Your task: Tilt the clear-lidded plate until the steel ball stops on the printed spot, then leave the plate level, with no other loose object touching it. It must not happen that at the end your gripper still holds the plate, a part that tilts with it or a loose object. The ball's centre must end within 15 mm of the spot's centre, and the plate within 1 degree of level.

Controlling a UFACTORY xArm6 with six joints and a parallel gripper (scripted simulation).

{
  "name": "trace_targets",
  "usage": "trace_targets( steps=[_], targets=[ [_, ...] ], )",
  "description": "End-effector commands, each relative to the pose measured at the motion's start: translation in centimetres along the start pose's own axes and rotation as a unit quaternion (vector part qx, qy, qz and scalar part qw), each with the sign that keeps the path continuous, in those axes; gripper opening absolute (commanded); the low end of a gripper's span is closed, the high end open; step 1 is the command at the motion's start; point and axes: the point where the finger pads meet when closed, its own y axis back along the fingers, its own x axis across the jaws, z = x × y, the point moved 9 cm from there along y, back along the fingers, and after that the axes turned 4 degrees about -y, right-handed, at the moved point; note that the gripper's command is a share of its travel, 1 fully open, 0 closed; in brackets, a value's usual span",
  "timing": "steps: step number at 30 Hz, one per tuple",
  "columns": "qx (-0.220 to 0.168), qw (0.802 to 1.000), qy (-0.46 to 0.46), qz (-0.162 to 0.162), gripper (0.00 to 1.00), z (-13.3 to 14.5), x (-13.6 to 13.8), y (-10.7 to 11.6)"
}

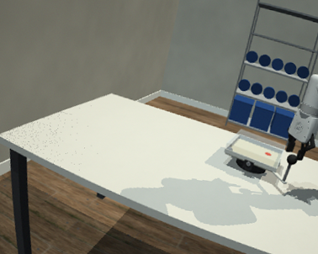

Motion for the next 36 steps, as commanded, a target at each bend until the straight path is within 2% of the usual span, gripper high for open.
trace_targets(
  steps=[1, 19, 36],
  targets=[
    [-0.001, 1.000, 0.000, 0.000, 0.61, 0.1, 0.0, 0.0],
    [-0.001, 1.000, 0.000, 0.000, 0.61, 0.1, 0.0, -0.4],
    [-0.001, 1.000, 0.000, 0.000, 0.61, 0.1, 0.0, -1.9]
  ],
)
